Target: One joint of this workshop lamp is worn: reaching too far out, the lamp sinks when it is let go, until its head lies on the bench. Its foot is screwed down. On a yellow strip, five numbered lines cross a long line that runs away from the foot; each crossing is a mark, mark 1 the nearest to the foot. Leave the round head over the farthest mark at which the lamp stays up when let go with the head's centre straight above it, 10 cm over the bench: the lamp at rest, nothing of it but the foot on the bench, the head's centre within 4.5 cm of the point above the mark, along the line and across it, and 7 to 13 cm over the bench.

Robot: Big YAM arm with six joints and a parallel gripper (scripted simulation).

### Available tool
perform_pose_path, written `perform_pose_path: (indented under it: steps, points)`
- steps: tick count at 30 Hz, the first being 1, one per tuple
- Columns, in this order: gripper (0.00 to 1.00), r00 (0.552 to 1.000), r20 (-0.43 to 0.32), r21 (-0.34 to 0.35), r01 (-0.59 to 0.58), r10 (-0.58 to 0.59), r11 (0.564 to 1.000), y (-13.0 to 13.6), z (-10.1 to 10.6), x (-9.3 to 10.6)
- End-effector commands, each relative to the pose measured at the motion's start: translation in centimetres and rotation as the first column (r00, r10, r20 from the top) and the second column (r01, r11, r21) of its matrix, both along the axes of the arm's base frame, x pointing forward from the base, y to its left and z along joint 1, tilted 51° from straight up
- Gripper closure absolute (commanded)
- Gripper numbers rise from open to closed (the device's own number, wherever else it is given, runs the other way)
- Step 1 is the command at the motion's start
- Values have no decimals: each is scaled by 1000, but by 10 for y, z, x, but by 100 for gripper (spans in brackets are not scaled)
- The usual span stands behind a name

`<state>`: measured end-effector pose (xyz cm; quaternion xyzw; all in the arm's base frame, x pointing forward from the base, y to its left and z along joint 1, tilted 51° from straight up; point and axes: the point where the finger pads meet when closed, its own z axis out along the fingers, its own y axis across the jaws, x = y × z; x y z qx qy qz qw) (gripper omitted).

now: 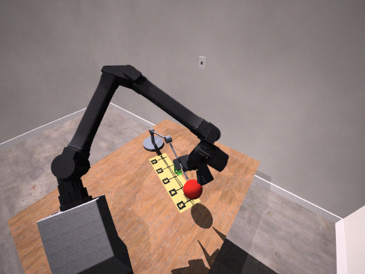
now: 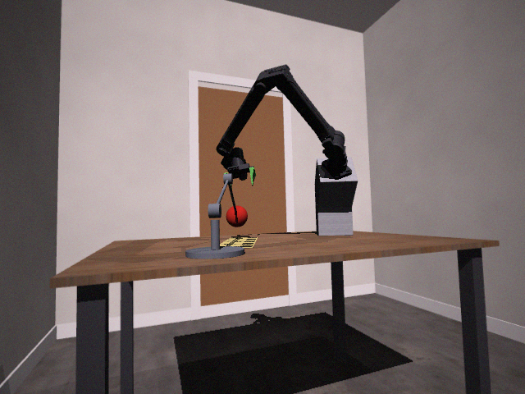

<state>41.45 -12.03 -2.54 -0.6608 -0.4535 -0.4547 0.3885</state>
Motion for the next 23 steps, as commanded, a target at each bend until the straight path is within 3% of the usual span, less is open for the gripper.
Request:
perform_pose_path:
  steps: [1, 23]
  points:
    - [0, 1000, 8, -6, 6, -6, 1000, -4, 2, 2]
    - [0, 1000, 3, -3, 6, -6, 1000, -3, 2, 0]
